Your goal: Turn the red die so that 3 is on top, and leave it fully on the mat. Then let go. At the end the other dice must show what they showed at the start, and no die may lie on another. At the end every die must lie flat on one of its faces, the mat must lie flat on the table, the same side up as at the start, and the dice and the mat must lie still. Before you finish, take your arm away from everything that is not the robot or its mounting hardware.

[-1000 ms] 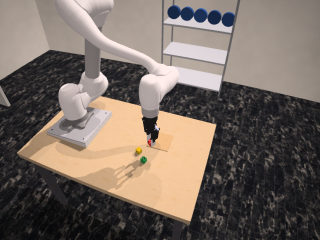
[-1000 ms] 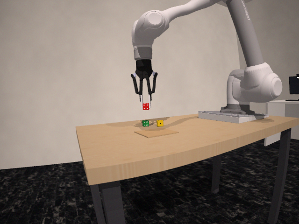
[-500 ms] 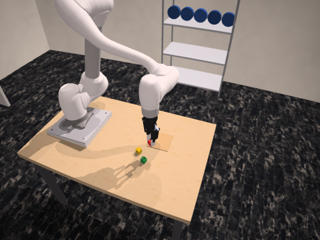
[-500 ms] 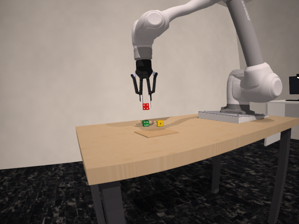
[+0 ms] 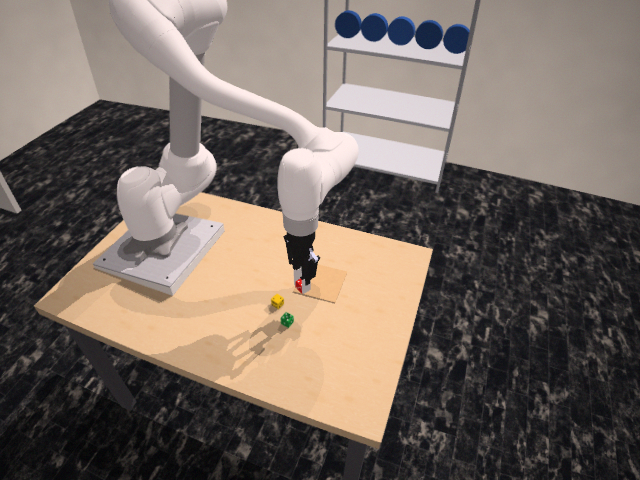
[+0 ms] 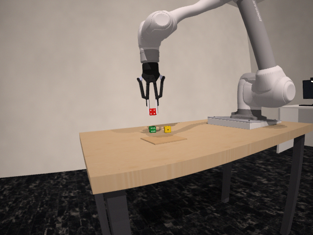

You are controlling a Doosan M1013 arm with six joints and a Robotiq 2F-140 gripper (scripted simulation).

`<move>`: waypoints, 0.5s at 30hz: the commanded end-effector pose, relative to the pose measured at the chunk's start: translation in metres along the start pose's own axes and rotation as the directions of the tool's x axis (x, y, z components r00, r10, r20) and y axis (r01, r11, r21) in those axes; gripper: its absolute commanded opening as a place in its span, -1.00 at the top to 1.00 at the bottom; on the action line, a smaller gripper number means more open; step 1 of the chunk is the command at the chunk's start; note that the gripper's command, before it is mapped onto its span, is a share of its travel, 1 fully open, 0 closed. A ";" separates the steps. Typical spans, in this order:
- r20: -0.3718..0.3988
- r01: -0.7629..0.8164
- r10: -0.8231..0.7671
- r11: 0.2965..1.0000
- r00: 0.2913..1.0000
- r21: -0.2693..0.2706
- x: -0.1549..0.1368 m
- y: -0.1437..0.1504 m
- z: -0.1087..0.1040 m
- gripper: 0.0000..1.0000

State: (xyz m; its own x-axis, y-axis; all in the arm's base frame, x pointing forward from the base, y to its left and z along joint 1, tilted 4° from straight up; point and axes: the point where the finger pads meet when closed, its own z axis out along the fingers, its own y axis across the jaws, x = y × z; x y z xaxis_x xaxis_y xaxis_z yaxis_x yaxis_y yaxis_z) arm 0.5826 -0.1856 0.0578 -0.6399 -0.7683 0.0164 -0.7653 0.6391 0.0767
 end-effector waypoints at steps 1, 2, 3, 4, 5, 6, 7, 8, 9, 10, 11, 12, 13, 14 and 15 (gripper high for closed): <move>-0.001 -0.004 0.004 1.000 1.000 0.007 -0.001 -0.003 -0.005 0.68; -0.001 -0.004 0.004 1.000 1.000 0.007 -0.001 -0.003 -0.005 0.68; -0.001 -0.004 0.004 1.000 1.000 0.007 -0.001 -0.003 -0.005 0.68; -0.001 -0.004 0.004 1.000 1.000 0.007 -0.001 -0.003 -0.005 0.68; -0.001 -0.006 0.006 1.000 1.000 0.007 -0.001 -0.003 -0.005 0.68; -0.001 -0.009 0.009 1.000 1.000 0.007 -0.001 -0.003 -0.005 0.68; -0.001 -0.016 0.016 1.000 1.000 0.007 -0.001 -0.003 -0.005 0.68; -0.001 -0.027 0.027 1.000 1.000 0.007 -0.002 -0.003 -0.005 0.68; 0.000 -0.043 0.043 0.999 0.999 0.007 -0.002 -0.003 -0.005 0.68; 0.000 -0.063 0.063 0.998 0.998 0.007 -0.003 -0.002 -0.005 0.68; 0.000 -0.090 0.090 0.996 0.996 0.007 -0.004 -0.002 -0.005 0.68; 0.000 -0.121 0.121 0.993 0.993 0.007 -0.006 -0.001 -0.005 0.68; 0.000 -0.159 0.159 0.987 0.987 0.007 -0.008 -0.001 -0.005 0.68; 0.001 -0.203 0.203 0.979 0.979 0.007 -0.010 0.000 -0.005 0.68; 0.001 -0.252 0.252 0.968 0.968 0.007 -0.012 0.001 -0.005 0.68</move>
State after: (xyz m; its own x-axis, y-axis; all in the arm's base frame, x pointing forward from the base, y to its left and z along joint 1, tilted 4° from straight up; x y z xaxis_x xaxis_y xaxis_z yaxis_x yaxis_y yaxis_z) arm 0.5841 -0.1817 0.0580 -0.7312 -0.6817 0.0254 -0.6787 0.7307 0.0740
